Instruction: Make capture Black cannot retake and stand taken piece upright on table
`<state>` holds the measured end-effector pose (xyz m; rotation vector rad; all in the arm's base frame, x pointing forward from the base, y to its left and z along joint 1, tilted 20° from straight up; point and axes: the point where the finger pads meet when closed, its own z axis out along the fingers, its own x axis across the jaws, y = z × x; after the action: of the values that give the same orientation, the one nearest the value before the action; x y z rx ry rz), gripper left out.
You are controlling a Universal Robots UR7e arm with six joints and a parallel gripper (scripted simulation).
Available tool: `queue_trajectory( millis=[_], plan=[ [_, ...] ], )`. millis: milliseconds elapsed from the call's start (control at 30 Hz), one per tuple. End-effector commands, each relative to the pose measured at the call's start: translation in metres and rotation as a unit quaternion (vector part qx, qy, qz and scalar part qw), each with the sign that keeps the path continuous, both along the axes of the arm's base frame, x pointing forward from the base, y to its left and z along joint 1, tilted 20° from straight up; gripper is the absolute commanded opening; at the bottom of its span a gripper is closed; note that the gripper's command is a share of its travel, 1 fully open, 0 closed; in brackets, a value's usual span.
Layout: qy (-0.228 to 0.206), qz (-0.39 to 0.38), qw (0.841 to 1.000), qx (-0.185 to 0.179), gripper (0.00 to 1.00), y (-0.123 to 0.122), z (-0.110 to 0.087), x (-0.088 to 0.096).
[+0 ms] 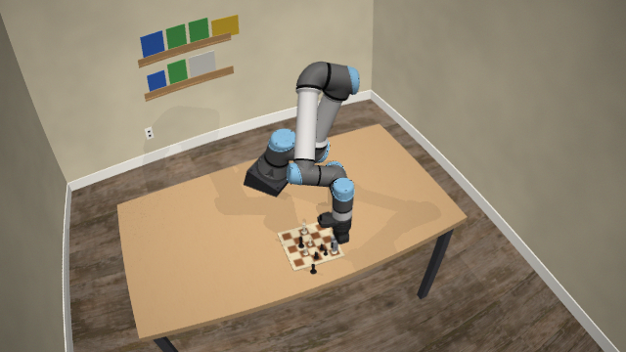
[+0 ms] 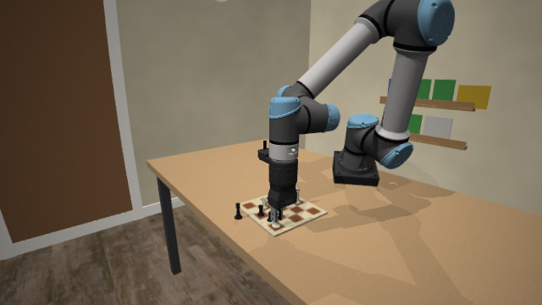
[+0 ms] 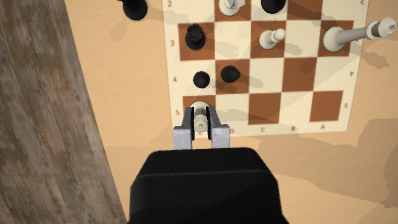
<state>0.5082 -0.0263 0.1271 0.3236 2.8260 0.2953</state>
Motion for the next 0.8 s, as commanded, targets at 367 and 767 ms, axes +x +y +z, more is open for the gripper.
queue_trajectory(
  millis=[367,767],
  plan=[
    [-0.001,0.0,1.0,0.0,0.79,-0.0002,0.0006,0.0003],
    [-0.001,0.0,1.0,0.0,0.79,-0.001,0.0053,-0.0012]
  ],
)
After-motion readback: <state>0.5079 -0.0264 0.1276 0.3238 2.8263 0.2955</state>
